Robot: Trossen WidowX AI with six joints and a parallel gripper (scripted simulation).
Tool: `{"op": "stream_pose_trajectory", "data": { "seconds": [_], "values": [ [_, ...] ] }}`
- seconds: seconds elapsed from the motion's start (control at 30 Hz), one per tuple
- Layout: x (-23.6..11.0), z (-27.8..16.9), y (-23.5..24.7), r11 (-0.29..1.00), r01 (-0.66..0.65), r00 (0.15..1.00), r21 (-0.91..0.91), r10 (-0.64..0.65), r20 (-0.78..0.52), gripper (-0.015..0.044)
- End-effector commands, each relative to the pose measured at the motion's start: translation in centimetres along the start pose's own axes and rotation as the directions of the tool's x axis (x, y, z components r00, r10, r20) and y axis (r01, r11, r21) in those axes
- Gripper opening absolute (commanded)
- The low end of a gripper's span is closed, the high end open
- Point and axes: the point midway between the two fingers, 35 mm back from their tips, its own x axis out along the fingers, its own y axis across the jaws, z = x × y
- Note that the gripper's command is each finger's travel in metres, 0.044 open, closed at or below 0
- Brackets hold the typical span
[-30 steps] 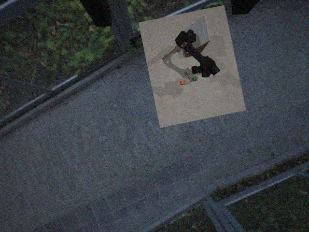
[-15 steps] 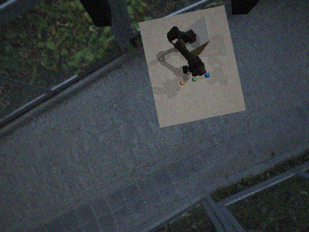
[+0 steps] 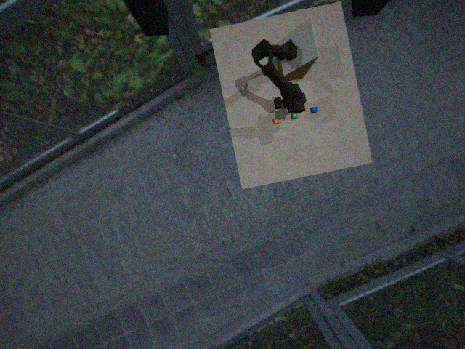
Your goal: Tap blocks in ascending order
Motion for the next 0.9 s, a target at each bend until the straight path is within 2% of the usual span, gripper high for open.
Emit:
{"op": "stream_pose_trajectory", "data": {
  "seconds": [0.0, 0.5, 0.63, 0.8, 0.87],
  "values": [
    [0.8, -0.1, 0.0, 1.000, 0.006, 1.000, -0.007, -0.006, 0.000, 0.0020],
    [2.3, -0.1, -0.1, 1.000, 0.008, 1.000, -0.007, -0.008, -0.001, 0.0020],
    [-0.5, -0.1, 0.0, 1.000, 0.006, 1.000, -0.006, -0.006, 0.000, 0.0020],
    [-1.0, -0.1, 0.0, 1.000, 0.005, 1.000, -0.007, -0.005, 0.000, 0.0020],
    [-3.0, 0.2, 0.1, 1.000, 0.001, 1.000, -0.007, -0.001, 0.000, 0.0020]
  ]
}}
